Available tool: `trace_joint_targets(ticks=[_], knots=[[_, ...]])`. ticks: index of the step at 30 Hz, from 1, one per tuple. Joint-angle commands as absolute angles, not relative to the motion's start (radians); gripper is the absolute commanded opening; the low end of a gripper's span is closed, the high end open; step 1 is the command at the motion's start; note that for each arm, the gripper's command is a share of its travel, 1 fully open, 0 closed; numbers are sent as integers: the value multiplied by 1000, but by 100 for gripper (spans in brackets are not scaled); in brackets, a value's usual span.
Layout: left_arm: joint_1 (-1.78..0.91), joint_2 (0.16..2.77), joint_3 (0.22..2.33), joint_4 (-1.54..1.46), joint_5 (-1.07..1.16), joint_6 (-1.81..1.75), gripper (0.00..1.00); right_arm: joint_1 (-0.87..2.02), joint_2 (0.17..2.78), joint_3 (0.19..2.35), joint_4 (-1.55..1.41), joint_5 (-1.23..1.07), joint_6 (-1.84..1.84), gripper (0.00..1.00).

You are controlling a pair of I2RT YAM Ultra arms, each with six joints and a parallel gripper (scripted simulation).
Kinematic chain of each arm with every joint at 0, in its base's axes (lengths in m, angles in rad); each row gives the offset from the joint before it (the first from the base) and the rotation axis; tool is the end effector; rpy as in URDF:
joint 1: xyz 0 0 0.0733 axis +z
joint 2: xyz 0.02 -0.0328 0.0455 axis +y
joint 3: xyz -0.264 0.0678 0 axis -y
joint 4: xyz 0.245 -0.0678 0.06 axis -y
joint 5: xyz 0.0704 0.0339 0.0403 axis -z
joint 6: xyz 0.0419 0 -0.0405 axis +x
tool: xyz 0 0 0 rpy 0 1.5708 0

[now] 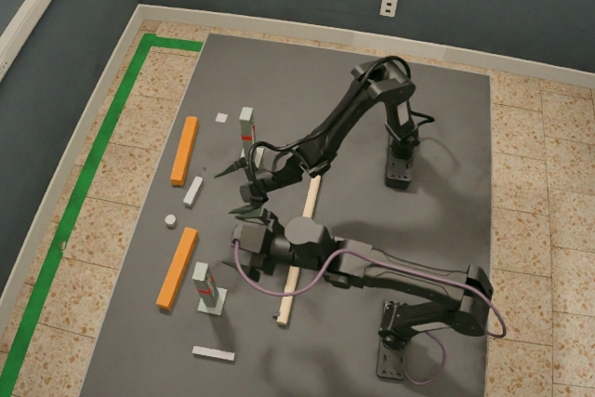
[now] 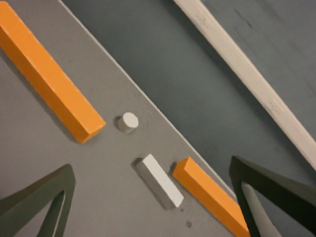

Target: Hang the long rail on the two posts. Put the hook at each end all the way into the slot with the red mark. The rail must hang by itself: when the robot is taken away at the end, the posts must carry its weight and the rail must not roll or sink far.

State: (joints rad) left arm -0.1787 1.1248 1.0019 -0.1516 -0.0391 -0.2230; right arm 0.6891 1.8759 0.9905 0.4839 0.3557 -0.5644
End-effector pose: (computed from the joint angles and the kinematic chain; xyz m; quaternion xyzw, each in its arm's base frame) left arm 0.2609 -0.0443 0.3559 -0.0295 0.7966 -0.1051 0.5946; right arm 0.3186 0.2450 0.1759 -0.4023 0.7220 -0.1134 0.5513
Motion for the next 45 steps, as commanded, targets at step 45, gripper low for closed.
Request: trace_joint_targets(ticks=[45], knots=[[-118, 1166, 414, 776, -116, 43, 100, 487, 1309, 223, 825, 396, 48, 100]])
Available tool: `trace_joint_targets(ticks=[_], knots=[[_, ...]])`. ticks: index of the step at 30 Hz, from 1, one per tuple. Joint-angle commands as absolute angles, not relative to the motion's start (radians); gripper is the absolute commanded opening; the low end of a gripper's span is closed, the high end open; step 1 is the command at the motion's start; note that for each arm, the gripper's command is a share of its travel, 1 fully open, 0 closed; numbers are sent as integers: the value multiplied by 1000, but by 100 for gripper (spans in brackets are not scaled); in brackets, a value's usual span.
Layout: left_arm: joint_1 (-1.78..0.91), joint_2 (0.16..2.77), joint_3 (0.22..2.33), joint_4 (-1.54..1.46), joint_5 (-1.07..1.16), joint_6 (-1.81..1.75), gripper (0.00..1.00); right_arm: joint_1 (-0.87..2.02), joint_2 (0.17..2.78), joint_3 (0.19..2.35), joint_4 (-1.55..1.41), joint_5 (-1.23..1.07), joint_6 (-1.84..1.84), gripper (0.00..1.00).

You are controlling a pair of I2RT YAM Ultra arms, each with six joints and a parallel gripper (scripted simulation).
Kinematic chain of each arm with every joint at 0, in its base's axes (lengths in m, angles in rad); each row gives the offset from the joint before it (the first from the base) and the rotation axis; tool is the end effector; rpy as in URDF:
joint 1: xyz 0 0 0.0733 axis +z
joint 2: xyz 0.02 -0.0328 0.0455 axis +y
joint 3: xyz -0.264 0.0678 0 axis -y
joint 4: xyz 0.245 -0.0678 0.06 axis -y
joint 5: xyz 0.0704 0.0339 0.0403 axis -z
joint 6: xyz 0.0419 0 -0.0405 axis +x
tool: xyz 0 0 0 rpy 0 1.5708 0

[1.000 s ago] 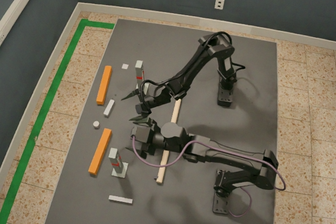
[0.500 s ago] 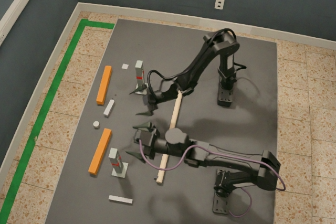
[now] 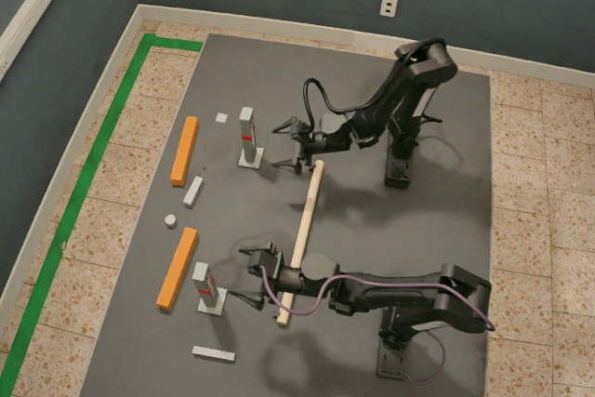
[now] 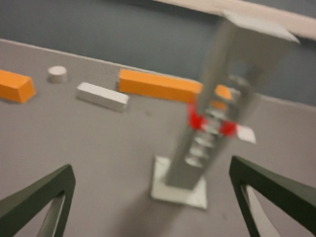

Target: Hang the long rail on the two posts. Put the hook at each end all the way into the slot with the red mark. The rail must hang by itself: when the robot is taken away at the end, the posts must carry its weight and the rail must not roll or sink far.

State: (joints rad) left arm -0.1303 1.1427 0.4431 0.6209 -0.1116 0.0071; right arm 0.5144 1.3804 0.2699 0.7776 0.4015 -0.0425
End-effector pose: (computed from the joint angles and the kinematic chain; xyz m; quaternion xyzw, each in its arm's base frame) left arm 0.2468 -0.0265 0.2381 0.0126 0.7341 -0.0008 0.6789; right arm 0.2126 0.1026 0.1494 -0.1081 0.7992 -0.0250 0.5907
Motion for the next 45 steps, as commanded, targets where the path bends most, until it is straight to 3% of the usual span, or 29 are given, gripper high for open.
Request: trace_joint_targets(ticks=[1, 11, 27, 31, 32, 45], knots=[[-116, 1176, 404, 796, -116, 46, 100, 476, 1283, 205, 820, 392, 58, 100], [-110, 1221, 374, 841, -112, 44, 100, 421, 1142, 136, 775, 376, 87, 100], [-116, 1214, 385, 845, -112, 44, 100, 425, 1142, 147, 766, 382, 87, 100], [-105, 1199, 372, 772, -49, 78, 55, 427, 1152, 163, 671, 349, 16, 55], [-98, 1190, 380, 744, -22, 93, 48, 429, 1167, 173, 631, 336, -17, 48], [-5, 1085, 416, 425, 222, 279, 48, 445, 1309, 395, 210, 212, -310, 48]])
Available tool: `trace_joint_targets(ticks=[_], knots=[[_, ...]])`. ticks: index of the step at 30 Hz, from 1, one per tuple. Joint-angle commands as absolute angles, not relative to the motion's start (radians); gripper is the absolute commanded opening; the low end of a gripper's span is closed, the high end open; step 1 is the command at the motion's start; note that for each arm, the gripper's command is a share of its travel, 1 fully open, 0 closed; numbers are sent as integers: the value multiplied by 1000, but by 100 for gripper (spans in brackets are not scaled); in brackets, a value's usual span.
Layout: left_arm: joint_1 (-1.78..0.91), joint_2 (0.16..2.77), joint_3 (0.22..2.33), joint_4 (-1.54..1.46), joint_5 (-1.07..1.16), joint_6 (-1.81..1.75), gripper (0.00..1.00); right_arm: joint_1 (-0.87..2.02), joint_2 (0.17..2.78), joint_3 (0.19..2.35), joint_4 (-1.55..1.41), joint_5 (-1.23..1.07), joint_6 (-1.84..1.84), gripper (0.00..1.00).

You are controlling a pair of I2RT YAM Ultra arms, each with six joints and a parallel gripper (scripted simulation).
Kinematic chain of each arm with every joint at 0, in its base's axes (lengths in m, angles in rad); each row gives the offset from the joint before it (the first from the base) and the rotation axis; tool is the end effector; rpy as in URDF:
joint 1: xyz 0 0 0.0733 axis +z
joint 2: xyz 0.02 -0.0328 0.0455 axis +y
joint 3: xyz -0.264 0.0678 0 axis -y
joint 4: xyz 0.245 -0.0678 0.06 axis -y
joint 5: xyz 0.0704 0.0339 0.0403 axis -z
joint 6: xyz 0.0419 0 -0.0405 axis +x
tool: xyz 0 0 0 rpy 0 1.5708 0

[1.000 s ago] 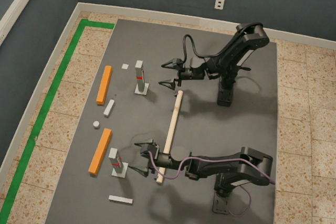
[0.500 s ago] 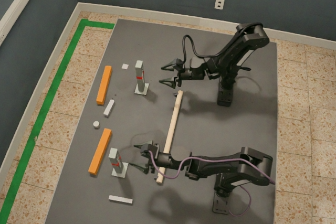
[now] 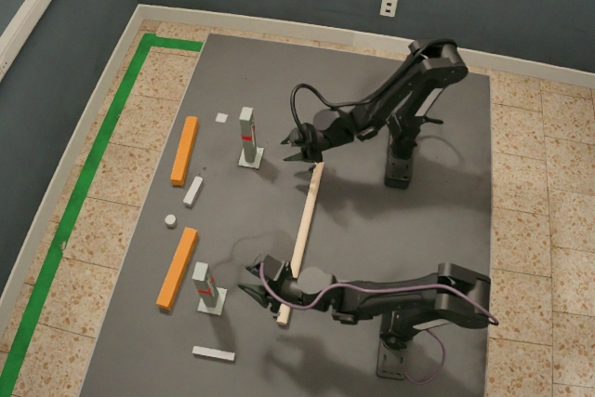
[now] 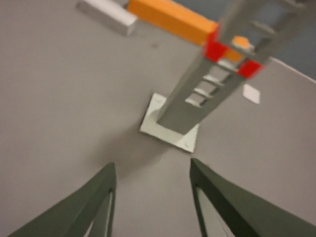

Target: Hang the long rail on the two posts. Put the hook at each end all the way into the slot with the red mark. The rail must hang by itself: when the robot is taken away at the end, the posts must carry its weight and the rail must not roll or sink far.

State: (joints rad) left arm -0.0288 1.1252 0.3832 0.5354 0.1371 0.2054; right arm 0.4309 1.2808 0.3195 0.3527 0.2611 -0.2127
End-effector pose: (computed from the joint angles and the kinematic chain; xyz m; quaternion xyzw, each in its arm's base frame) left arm 0.2366 -0.0114 0.2125 0.1334 0.7641 0.0025 0.6312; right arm 0.2083 0.0851 0.1417 -0.2208 0.8529 -0.0648 0.4687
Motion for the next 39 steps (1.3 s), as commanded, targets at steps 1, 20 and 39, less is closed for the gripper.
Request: trace_joint_targets(ticks=[1, 20, 39], knots=[[3, 1079, 422, 395, 240, 299, 48, 445, 1322, 418, 172, 202, -331, 48], [88, 1128, 628, -242, 430, 784, 48, 455, 1559, 793, -465, 36, -707, 48], [-62, 1483, 1006, -877, 194, 1288, 48, 487, 1755, 1046, -922, -64, -1017, 48]])
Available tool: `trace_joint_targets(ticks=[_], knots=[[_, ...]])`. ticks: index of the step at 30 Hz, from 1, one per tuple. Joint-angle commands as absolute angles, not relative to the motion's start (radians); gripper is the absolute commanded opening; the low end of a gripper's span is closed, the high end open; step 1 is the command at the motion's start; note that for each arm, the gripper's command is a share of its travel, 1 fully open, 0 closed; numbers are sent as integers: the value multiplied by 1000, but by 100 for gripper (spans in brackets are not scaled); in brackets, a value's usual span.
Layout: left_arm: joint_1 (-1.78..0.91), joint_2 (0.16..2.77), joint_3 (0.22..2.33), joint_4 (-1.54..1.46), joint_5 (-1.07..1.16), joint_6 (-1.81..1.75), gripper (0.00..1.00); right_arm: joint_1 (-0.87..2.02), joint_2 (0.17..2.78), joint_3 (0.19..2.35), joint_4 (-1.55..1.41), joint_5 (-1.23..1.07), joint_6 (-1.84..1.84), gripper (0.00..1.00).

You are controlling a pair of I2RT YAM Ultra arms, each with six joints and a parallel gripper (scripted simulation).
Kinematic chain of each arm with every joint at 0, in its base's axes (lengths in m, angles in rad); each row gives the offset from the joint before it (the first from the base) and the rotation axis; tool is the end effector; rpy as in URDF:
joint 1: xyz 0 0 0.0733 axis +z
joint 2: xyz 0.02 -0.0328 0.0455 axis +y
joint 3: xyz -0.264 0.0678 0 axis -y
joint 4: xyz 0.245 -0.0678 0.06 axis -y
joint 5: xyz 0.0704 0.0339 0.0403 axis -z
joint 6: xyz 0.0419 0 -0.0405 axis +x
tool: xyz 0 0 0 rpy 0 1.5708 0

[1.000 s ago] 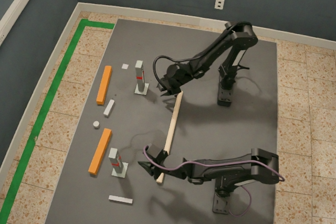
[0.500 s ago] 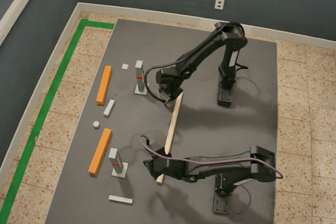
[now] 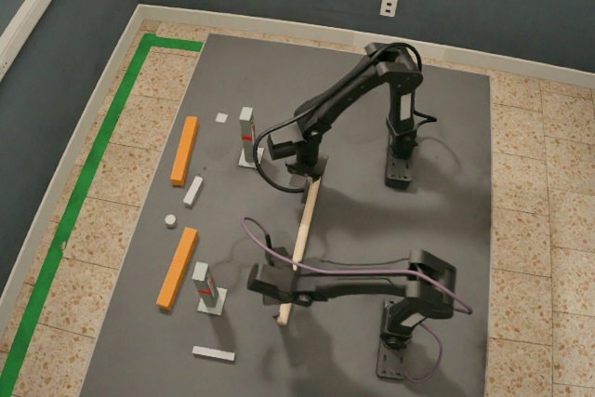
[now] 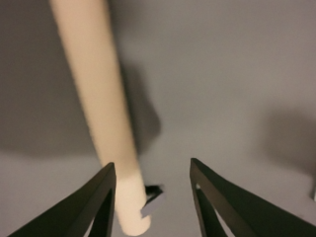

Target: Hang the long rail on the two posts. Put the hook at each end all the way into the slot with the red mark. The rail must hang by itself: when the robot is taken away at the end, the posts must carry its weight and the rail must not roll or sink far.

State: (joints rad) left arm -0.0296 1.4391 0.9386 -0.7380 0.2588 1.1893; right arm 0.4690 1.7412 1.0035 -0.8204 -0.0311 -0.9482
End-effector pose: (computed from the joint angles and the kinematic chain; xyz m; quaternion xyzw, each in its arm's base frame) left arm 0.2647 -0.0175 0.2107 0.5773 0.7897 -0.0166 0.2069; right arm 0.2555 0.1322 0.1463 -0.6508 0.7591 0.0136 0.0099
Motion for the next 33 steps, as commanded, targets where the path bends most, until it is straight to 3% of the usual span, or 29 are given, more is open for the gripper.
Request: trace_joint_targets(ticks=[1, 16, 33], knots=[[-76, 1509, 1027, -904, 174, 1305, 48, 490, 1760, 1050, -933, -65, -1026, 48], [-242, 1796, 1217, -1093, 9, 1388, 48, 501, 1771, 1062, -930, -56, -1022, 48], [-248, 1831, 1172, -1016, 25, 1376, 48, 516, 1811, 1030, -866, -67, -1001, 48]])
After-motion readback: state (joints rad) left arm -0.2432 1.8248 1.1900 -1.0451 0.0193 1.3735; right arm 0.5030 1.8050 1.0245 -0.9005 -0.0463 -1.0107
